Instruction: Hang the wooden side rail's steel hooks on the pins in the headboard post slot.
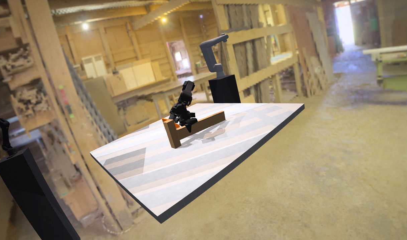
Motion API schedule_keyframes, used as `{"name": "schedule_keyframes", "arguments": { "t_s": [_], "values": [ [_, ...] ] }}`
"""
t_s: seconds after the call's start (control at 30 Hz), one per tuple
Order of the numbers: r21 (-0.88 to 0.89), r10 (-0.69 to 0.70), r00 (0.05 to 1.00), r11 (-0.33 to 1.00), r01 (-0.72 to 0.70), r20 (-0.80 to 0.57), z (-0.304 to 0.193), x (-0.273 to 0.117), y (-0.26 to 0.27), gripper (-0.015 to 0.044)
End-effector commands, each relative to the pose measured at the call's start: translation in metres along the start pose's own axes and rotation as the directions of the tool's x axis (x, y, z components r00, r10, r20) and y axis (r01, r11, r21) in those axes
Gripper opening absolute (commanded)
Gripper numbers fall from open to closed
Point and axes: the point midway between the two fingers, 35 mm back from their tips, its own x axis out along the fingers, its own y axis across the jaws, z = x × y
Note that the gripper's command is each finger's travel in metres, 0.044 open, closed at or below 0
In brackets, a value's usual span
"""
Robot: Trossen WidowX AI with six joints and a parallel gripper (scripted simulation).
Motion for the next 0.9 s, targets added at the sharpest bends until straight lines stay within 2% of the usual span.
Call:
{"name": "schedule_keyframes", "arguments": {
  "t_s": [0.0,0.87],
  "values": [
    [0.002,-0.013,1.0,1.0,0.013,-0.008,-0.0044,-0.006,-0.0005,0.0],
    [0.002,-0.013,1.0,1.0,0.013,-0.008,-0.0071,-0.0058,-0.0003,0.0]
  ]
}}
